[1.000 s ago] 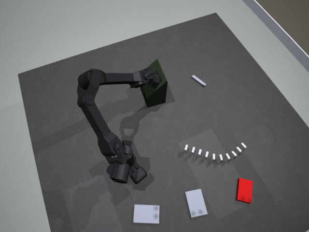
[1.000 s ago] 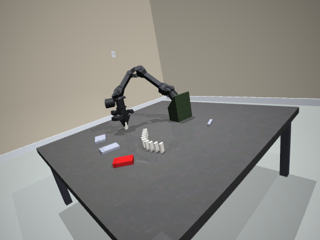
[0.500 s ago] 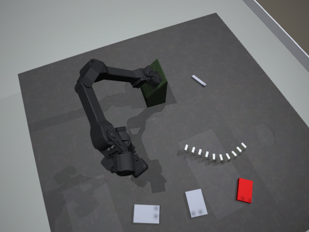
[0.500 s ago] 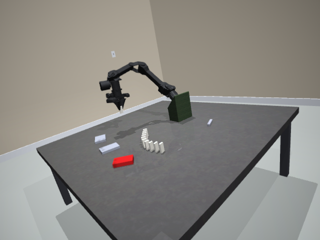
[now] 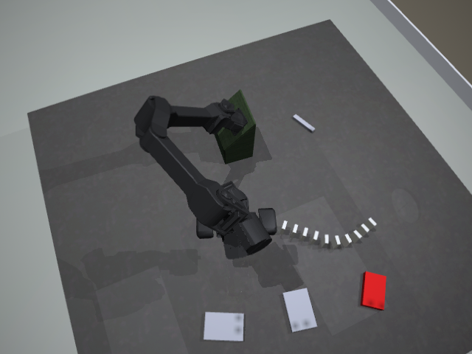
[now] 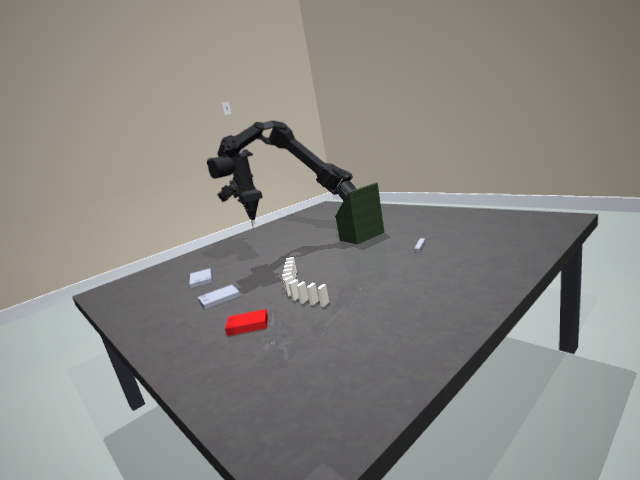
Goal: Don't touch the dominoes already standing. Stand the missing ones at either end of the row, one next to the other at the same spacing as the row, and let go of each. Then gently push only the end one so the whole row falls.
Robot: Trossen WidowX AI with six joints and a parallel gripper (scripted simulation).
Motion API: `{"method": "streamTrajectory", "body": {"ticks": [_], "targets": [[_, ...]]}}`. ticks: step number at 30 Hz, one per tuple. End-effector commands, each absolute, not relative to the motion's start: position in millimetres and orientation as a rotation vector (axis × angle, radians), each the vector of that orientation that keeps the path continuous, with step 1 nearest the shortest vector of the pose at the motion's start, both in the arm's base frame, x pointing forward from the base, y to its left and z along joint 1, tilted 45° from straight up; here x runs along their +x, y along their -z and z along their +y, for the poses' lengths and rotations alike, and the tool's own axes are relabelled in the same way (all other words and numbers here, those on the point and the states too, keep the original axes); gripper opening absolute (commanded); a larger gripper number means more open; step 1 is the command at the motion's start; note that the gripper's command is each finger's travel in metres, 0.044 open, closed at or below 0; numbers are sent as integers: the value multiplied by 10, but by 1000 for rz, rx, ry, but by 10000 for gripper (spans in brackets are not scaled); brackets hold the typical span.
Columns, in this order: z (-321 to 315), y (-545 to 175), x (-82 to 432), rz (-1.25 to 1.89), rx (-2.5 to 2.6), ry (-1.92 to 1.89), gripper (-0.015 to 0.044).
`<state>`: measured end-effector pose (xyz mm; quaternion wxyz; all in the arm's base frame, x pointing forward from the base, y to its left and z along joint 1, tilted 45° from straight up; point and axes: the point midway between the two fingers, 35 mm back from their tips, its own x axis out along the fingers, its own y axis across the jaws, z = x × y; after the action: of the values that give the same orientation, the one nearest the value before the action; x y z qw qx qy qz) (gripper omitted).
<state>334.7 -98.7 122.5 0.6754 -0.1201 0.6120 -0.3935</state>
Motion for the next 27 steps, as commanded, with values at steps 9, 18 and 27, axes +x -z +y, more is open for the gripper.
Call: {"method": "streamTrajectory", "body": {"ticks": [9,18,27], "targets": [[-33,-237,3111,1799,-1160,-20,107],[-139,-109,3128,1797,-1158,-24,107],[-535,315,3119,1795,-1157,-26,107]]}}
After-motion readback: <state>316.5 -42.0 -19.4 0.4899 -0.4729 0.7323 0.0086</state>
